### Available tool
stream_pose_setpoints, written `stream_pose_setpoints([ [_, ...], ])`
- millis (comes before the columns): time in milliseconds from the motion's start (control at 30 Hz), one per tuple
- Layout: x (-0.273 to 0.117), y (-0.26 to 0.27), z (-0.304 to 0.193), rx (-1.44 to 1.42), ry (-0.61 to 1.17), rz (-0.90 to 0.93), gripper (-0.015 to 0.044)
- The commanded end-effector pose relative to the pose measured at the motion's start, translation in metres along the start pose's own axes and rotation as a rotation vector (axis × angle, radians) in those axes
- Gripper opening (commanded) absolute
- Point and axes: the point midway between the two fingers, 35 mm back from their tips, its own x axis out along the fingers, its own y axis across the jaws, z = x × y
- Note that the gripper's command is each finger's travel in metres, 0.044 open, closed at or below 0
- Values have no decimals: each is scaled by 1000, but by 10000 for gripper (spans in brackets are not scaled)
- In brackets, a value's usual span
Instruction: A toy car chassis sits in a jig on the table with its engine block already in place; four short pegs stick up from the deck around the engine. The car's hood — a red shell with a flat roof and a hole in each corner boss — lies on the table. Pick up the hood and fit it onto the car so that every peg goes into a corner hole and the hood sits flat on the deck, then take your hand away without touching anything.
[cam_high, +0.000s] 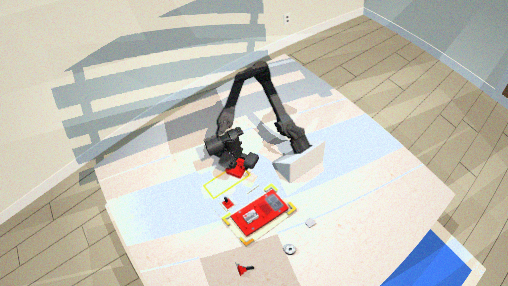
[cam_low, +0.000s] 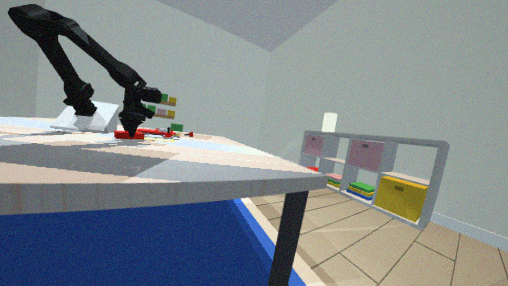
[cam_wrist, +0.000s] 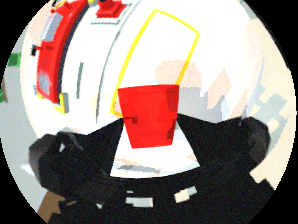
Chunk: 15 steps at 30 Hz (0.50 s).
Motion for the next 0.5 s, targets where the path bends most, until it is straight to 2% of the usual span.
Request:
stream_pose_setpoints([
  [0, 0, 0, 0, 2, 0, 0, 335],
  [300, 0, 0, 0, 2, 0, 0, 275],
  [467, -4, 0, 0, -1, 0, 2, 144],
])
